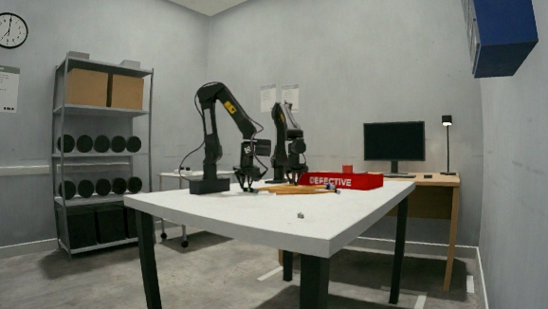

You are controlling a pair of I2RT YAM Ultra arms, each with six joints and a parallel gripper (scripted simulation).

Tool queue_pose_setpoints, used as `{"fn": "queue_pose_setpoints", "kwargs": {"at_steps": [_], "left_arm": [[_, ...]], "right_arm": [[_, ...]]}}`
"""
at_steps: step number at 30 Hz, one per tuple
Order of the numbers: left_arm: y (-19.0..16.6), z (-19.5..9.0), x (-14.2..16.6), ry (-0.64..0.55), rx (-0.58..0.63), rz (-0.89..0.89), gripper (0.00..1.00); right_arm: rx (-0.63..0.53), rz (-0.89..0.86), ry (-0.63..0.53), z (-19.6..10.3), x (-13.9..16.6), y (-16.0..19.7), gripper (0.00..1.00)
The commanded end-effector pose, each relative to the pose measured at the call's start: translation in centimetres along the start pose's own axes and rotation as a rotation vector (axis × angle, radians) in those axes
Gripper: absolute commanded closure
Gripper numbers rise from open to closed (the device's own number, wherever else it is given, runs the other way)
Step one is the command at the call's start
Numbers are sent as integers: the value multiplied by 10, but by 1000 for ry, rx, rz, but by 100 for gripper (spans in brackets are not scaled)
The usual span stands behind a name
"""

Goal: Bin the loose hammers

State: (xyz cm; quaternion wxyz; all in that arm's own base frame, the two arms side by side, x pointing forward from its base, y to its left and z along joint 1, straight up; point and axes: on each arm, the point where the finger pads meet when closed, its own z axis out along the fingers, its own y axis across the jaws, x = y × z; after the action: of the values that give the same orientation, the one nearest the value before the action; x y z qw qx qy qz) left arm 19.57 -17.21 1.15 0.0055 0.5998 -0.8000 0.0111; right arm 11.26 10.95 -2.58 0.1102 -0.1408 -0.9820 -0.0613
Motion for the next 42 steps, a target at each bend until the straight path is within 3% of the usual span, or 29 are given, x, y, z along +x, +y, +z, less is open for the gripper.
{"fn": "queue_pose_setpoints", "kwargs": {"at_steps": [1,14,19,25,32,42], "left_arm": [[2,-1,-4,-19,-5,14,77],[2,-1,-4,-19,-5,14,77],[2,-1,-4,-19,-5,14,77],[2,-1,-4,-19,-5,14,77],[2,-1,-4,-19,-5,14,77],[2,-1,-4,-19,-5,14,77]], "right_arm": [[-17,-5,-34,-10,-8,2,58],[-30,-6,-56,-32,-13,1,58],[-27,-6,-58,-52,-12,1,1],[-26,-6,-58,-75,-10,0,0],[-5,-4,5,-61,1,2,0],[-113,-277,-35,-60,-7,10,0]]}}
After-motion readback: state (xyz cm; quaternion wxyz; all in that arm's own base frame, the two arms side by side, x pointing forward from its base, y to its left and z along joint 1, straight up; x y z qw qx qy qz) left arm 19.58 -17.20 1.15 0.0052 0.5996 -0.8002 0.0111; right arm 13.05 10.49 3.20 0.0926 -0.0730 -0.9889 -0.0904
